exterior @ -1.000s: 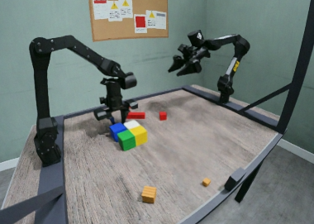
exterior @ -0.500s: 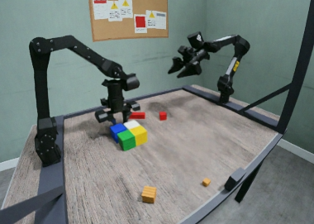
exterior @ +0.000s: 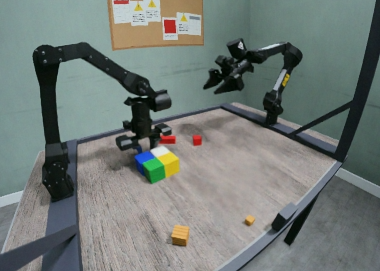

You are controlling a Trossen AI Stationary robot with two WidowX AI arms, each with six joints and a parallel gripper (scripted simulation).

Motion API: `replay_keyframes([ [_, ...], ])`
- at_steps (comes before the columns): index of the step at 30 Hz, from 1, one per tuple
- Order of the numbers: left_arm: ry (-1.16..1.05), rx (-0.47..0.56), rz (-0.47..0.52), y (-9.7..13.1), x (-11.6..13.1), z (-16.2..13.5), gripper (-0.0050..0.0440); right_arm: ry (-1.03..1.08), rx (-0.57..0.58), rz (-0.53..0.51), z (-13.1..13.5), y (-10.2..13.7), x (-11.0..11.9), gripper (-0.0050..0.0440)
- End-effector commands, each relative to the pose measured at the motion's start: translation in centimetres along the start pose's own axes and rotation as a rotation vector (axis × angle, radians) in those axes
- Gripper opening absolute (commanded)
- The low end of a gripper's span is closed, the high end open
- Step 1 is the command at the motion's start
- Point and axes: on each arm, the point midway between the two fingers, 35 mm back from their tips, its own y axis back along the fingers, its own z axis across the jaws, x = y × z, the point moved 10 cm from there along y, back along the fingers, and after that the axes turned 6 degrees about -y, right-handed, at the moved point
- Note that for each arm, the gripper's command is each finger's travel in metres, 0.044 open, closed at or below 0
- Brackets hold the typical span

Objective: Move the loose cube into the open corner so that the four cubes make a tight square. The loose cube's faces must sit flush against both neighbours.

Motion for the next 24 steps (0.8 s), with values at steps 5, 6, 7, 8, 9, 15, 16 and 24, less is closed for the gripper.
replay_keyframes([
  [5, -0.011, 0.034, -0.005, 1.0, -1.1, -0.4, 0.0178, 0.003, -0.003, -0.03, 0.0, 0.4, -0.7, 0.04],
  [6, -0.02, 0.043, -0.008, 1.4, -1.4, -0.3, 0.0178, 0.003, -0.003, -0.03, 0.0, 0.4, -0.7, 0.04],
  [7, -0.02, 0.043, -0.008, 1.4, -1.4, -0.3, 0.0178, 0.003, -0.003, -0.03, 0.0, 0.4, -0.7, 0.04],
  [8, -0.02, 0.043, -0.008, 1.4, -1.4, -0.3, 0.0178, 0.003, -0.003, -0.03, 0.0, 0.4, -0.7, 0.04],
  [9, -0.039, 0.053, -0.014, 1.7, -1.7, -0.2, 0.0178, 0.003, -0.003, -0.03, 0.0, 0.4, -0.7, 0.04],
  [15, -0.296, 0.105, -0.053, 3.7, -1.6, 0.9, 0.0178, 0.003, -0.003, -0.03, 0.0, 0.4, -0.7, 0.04],
  [16, -0.345, 0.113, -0.059, 4.0, -1.4, 1.1, 0.0178, 0.003, -0.003, -0.03, 0.0, 0.4, -0.7, 0.04],
  [24, -0.694, 0.192, -0.106, 6.1, 0.7, 2.2, 0.0178, 0.058, -0.094, -0.087, 1.1, 0.0, -2.3, 0.04],
])
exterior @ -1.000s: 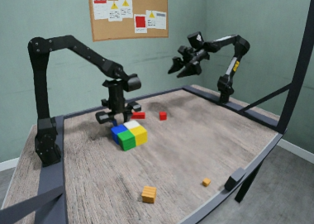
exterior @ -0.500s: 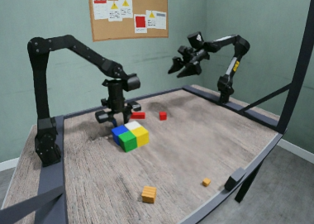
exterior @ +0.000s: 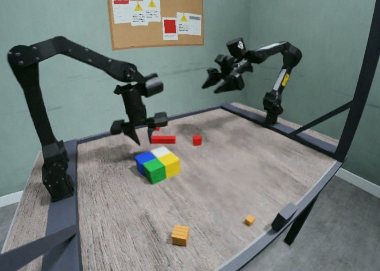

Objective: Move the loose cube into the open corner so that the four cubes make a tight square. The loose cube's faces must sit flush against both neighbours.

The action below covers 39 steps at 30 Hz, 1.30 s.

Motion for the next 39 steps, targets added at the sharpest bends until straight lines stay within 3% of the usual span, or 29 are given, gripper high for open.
replay_keyframes([
  [1, -0.133, 0.059, -0.031, 1.5, 0.9, -0.2, 0.0178, 0.028, -0.043, -0.063, 0.6, 0.3, -1.8, 0.04],
  [12, -0.715, 0.142, -0.009, 2.4, 6.5, -0.8, 0.0178, 0.08, -0.154, -0.11, 2.0, -0.5, -3.3, 0.04],
  [16, -0.905, 0.075, 0.056, 1.4, 8.6, -0.2, 0.0178, 0.083, -0.168, -0.114, 2.3, -0.8, -3.6, 0.04],
  [18, -0.905, 0.075, 0.056, 1.4, 8.6, -0.2, 0.0178, 0.083, -0.168, -0.114, 2.3, -0.8, -3.6, 0.04],
  [22, -1.019, -0.035, 0.15, -0.1, 10.1, 0.7, 0.0178, 0.083, -0.172, -0.113, 2.6, -1.2, -4.0, 0.04],
  [31, -1.016, -0.016, 0.13, 0.5, 10.0, 0.6, 0.0178, 0.077, -0.166, -0.106, 3.2, -1.9, -4.4, 0.04],
  [39, -1.015, -0.03, 0.148, -1.5, 10.3, 0.9, 0.0178, 0.075, -0.158, -0.073, 3.5, -2.5, -4.3, 0.04],
])
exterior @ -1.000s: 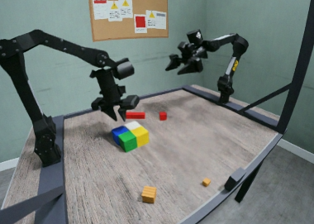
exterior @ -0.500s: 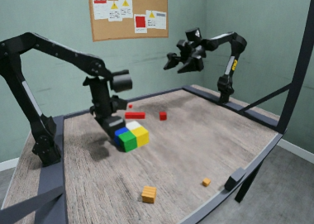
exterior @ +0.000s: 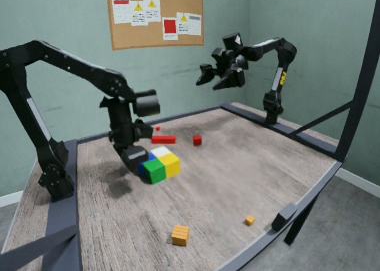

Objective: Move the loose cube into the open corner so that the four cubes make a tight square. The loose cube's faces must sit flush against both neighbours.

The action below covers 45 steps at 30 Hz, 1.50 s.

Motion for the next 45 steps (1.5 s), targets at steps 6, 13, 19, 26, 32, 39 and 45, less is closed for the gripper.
replay_keyframes([
  [6, -0.004, -0.002, -0.005, -2.1, -0.1, 0.0, 0.0178, -0.007, 0.008, -0.001, 0.5, -0.5, -0.8, 0.04],
  [13, 0.001, -0.002, -0.005, -2.7, -0.1, -0.2, 0.0178, -0.012, 0.013, 0.01, 0.7, -1.1, -0.5, 0.04],
  [19, -0.001, 0.0, -0.026, -2.2, -1.3, 0.0, 0.0178, -0.013, 0.016, 0.018, 0.7, -1.2, -0.1, 0.04],
  [26, -0.001, 0.0, -0.025, -2.2, -2.2, 0.1, 0.0178, -0.011, 0.014, 0.02, 0.7, -1.2, 0.0, 0.04],
  [32, -0.001, 0.0, -0.025, -2.2, -2.7, 0.2, 0.0178, -0.011, 0.014, 0.02, 0.7, -1.2, 0.0, 0.04],
  [39, -0.001, 0.0, -0.026, -2.1, -3.5, 0.3, 0.0178, -0.011, 0.014, 0.02, 0.7, -1.2, 0.0, 0.04],
  [45, 0.0, 0.0, -0.023, -2.1, -2.0, 0.0, 0.0178, -0.011, 0.014, 0.02, 0.7, -1.2, 0.0, 0.04],
])
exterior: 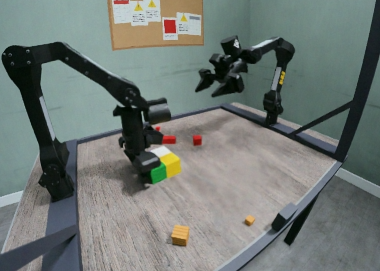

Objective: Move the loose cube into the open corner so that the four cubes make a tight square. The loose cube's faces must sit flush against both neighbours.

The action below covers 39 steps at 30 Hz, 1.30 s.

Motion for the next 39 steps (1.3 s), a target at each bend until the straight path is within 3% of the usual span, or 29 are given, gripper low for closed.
replay_keyframes([
  [1, 0.003, 0.0, -0.025, 0.6, 0.8, -0.1, 0.0178, 0.001, -0.004, -0.034, 0.2, 0.5, -0.9, 0.04],
  [7, 0.003, 0.0, -0.022, 0.8, 3.0, -0.3, 0.0178, 0.001, -0.004, -0.034, 0.2, 0.5, -0.9, 0.04],
  [19, 0.144, 0.069, -0.082, 1.7, 3.4, -1.9, 0.0178, 0.001, -0.004, -0.034, 0.2, 0.5, -0.9, 0.04],
  [31, 0.51, 0.152, -0.134, 4.8, 1.3, -6.6, 0.0178, 0.054, -0.076, -0.077, 0.1, 1.8, -1.0, 0.04],
  [39, 0.813, 0.181, -0.139, 6.2, -1.0, -6.0, 0.0178, 0.041, -0.047, -0.071, -0.3, 2.5, -0.8, 0.04],
])
